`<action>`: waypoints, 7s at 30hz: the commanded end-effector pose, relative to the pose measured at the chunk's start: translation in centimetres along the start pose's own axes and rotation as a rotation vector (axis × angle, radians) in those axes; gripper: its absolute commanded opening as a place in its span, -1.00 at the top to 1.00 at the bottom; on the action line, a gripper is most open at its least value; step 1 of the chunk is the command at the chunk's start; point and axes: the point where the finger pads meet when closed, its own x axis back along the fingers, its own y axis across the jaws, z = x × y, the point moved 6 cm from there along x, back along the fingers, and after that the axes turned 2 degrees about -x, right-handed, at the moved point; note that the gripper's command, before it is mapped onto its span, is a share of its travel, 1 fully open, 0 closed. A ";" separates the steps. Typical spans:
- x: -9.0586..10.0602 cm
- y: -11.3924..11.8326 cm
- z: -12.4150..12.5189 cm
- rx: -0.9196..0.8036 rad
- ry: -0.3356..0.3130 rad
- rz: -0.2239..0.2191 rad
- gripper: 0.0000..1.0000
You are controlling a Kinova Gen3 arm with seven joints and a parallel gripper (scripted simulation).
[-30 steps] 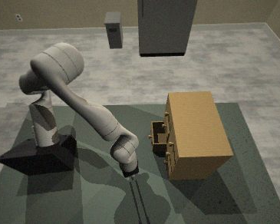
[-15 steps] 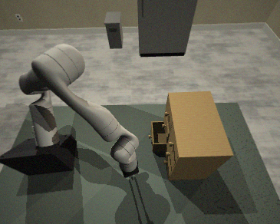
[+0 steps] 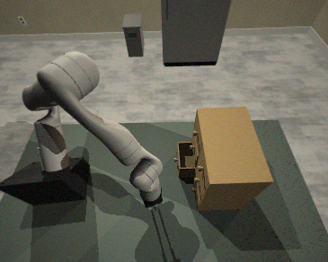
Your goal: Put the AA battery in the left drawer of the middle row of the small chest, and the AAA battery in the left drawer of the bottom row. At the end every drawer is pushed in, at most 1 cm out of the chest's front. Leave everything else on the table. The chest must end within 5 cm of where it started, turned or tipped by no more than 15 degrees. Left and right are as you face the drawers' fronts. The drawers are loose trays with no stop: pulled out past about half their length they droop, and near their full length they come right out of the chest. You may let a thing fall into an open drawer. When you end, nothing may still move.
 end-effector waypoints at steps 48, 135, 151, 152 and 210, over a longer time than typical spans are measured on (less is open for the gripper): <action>-1.6 0.1 -0.1 0.000 -0.002 -0.001 -0.08; 8.2 2.7 5.2 0.479 0.007 0.001 0.51; 8.4 6.0 12.6 1.192 -0.002 0.000 0.51; 8.4 6.0 12.8 1.210 -0.003 0.000 0.51; 11.6 5.8 13.2 1.236 -0.043 -0.031 0.51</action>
